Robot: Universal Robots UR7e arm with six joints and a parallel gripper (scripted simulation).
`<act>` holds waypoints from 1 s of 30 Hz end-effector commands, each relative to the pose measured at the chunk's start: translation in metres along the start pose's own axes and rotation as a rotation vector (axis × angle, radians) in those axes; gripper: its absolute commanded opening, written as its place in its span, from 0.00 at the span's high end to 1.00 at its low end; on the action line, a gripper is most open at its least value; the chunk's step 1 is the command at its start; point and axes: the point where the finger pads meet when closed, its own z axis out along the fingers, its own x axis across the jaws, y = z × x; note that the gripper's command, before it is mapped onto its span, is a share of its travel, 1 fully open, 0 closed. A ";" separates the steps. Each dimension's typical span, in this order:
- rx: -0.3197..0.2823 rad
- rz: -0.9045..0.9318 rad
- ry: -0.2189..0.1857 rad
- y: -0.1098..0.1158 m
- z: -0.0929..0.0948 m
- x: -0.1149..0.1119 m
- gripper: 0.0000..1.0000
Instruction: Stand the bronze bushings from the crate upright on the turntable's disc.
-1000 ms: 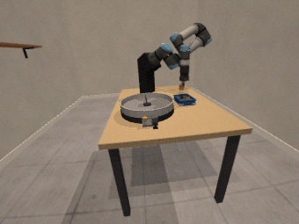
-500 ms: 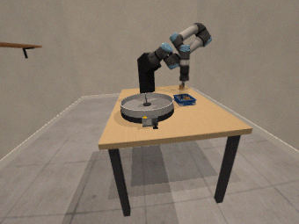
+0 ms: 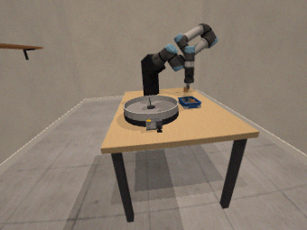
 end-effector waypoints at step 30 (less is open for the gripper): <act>0.000 -0.001 0.000 0.004 0.000 -0.047 1.00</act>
